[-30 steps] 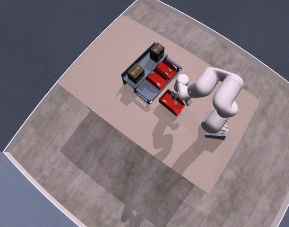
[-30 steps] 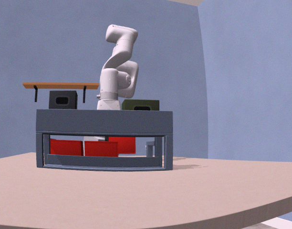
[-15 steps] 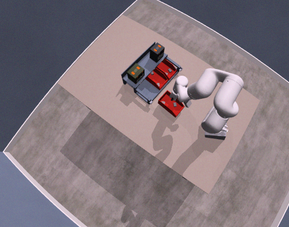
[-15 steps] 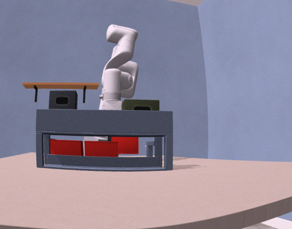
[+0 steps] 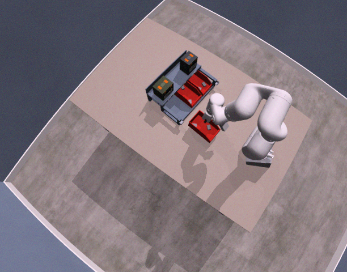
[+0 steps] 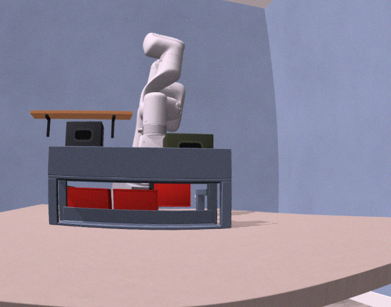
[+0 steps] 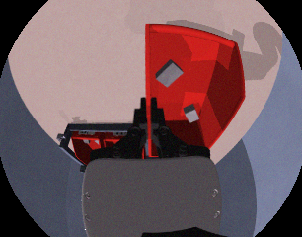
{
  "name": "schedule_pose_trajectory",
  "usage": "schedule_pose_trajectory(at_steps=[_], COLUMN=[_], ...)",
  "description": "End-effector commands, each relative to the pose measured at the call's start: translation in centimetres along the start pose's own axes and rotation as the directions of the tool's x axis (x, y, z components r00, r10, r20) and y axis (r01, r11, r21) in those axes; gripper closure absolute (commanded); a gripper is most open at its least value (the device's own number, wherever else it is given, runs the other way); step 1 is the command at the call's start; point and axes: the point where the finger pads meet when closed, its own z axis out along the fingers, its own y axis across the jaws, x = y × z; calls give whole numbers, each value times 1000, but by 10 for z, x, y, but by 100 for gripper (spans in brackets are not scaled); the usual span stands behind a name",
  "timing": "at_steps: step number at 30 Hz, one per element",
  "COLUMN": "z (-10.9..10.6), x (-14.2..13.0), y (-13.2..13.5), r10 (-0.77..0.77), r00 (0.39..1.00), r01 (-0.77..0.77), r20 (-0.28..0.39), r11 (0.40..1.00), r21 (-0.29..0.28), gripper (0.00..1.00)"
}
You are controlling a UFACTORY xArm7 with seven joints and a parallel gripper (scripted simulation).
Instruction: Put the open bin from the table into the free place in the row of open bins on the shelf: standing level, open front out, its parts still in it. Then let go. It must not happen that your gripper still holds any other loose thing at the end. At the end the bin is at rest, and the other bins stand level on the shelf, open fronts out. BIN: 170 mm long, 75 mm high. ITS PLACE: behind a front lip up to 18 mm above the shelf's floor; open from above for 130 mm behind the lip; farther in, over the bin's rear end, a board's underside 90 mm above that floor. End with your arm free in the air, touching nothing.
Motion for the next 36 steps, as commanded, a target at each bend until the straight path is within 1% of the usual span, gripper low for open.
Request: schedule_pose_trajectory(at_steps=[1, 2, 14, 19, 31, 36], z=[-1, -1, -1, -1, -1, -1], x=[-12, -15, -15, -38, -38, -50], y=[-1, -1, -1, -2, -2, -3], r10=[0, 0, 0, 0, 0, 0], r00=[1000, 1000, 1000, 1000, 1000, 1000], r01=[0, 0, 0, 0, 0, 0], r20=[4, 4, 4, 4, 4, 4], r11=[1000, 1000, 1000, 1000, 1000, 1000], r21=[0, 0, 0, 0, 0, 0], gripper=[100, 100, 100, 100, 100, 100])
